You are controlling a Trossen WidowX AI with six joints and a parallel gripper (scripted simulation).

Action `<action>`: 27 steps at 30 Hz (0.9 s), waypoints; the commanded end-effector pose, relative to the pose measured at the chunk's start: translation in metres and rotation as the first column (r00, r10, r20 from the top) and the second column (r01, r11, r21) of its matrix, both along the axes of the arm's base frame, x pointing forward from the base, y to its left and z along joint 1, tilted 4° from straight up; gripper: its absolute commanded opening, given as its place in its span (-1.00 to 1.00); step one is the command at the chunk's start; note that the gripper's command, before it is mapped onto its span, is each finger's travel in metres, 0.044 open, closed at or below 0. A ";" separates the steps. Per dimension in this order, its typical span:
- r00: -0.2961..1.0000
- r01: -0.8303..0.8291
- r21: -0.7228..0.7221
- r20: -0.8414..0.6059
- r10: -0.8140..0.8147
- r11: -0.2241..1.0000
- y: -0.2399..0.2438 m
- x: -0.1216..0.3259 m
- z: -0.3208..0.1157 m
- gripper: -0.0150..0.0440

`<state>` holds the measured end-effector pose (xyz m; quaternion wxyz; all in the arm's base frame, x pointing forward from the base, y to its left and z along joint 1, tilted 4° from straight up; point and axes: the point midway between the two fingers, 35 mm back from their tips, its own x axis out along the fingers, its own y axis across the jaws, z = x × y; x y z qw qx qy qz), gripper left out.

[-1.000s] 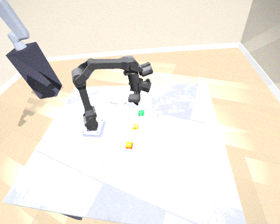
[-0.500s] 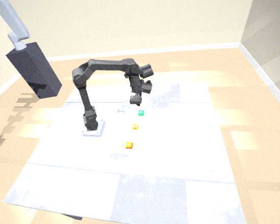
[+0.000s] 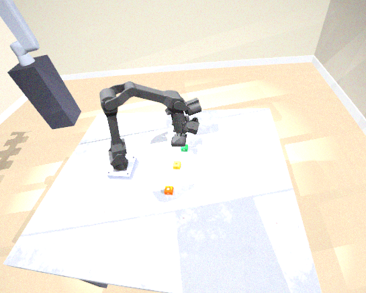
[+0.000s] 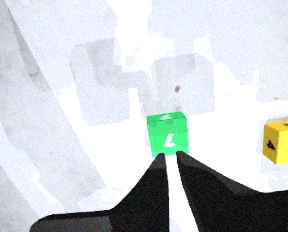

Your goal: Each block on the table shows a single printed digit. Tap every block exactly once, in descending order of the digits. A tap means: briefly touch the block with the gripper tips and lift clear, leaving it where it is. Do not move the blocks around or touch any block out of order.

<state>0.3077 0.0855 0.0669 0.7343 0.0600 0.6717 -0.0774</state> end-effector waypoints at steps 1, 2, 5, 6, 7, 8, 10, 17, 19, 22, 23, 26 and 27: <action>1.000 -0.004 -0.003 0.001 0.004 1.000 -0.001 0.000 -0.001 -0.42; 1.000 -0.004 -0.003 0.001 0.004 1.000 -0.001 0.000 -0.001 -0.42; 1.000 -0.004 -0.003 0.001 0.004 1.000 -0.001 0.000 -0.001 -0.42; 1.000 -0.004 -0.003 0.001 0.004 1.000 -0.001 0.000 -0.002 -0.42; 1.000 -0.004 -0.003 0.001 0.004 1.000 -0.001 0.000 -0.002 -0.42; 1.000 -0.004 -0.003 0.001 0.004 1.000 -0.001 0.000 -0.004 -0.42; 1.000 -0.004 -0.003 0.001 0.004 1.000 -0.001 0.001 -0.007 -0.42; 1.000 -0.004 -0.003 0.001 0.004 1.000 -0.001 0.002 -0.018 -0.42; 1.000 -0.004 -0.003 0.001 0.004 1.000 -0.001 0.002 -0.021 -0.42; 1.000 -0.004 -0.003 0.001 0.004 1.000 -0.001 0.002 -0.026 -0.42; 1.000 -0.004 -0.003 0.001 0.004 1.000 -0.002 0.002 -0.028 -0.42; 1.000 -0.004 -0.003 0.001 0.004 1.000 -0.002 0.002 -0.031 -0.42; 1.000 -0.004 -0.003 0.001 0.004 1.000 -0.002 0.002 -0.031 -0.42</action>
